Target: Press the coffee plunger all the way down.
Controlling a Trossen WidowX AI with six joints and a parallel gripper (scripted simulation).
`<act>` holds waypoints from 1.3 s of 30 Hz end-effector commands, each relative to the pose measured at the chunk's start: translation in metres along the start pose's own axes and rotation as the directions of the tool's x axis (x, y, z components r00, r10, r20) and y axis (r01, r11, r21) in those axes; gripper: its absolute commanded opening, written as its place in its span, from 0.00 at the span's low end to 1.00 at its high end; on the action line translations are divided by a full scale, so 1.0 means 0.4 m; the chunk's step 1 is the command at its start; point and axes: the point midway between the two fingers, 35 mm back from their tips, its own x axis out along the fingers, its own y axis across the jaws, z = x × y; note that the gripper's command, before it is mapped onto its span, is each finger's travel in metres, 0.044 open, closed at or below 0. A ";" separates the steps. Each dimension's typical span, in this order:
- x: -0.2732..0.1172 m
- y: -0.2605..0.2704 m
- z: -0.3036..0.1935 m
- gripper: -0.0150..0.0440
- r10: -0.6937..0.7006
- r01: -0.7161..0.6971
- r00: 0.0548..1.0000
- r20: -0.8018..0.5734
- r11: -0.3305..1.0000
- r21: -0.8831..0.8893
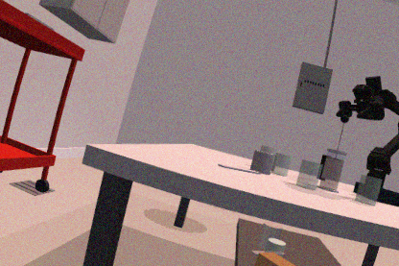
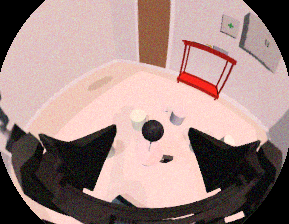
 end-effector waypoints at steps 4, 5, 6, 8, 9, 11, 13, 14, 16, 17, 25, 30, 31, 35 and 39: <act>0.030 0.000 -0.006 1.00 -0.003 0.003 1.000 -0.005 1.000 -0.002; 0.034 0.000 -0.006 1.00 -0.003 0.003 1.000 -0.005 1.000 -0.002; 0.037 0.000 -0.007 1.00 -0.004 0.004 1.000 -0.005 1.000 -0.002; 0.039 0.000 -0.007 1.00 -0.004 0.004 1.000 -0.005 1.000 -0.002; 0.039 0.000 -0.007 0.96 -0.004 0.004 1.000 -0.005 1.000 -0.002; 0.039 0.000 -0.007 0.87 -0.004 0.004 1.000 -0.005 1.000 -0.002; 0.039 0.000 -0.007 0.78 -0.004 0.004 1.000 -0.005 1.000 -0.002; 0.039 0.000 -0.007 0.73 -0.004 0.004 1.000 -0.005 1.000 -0.002; 0.039 0.000 -0.007 0.64 -0.004 0.004 1.000 -0.005 1.000 -0.002; 0.039 0.000 -0.007 0.60 -0.004 0.004 1.000 -0.005 1.000 -0.002; 0.039 0.000 -0.007 0.46 -0.004 0.004 1.000 -0.005 1.000 -0.002; 0.040 0.000 -0.008 0.46 -0.004 0.004 1.000 -0.005 1.000 -0.002; 0.041 0.000 -0.009 0.46 -0.004 0.004 1.000 -0.005 1.000 -0.002; 0.048 0.000 -0.018 0.46 -0.004 0.004 1.000 -0.005 1.000 -0.002; 0.058 0.000 -0.031 0.46 -0.004 0.004 1.000 -0.005 1.000 -0.002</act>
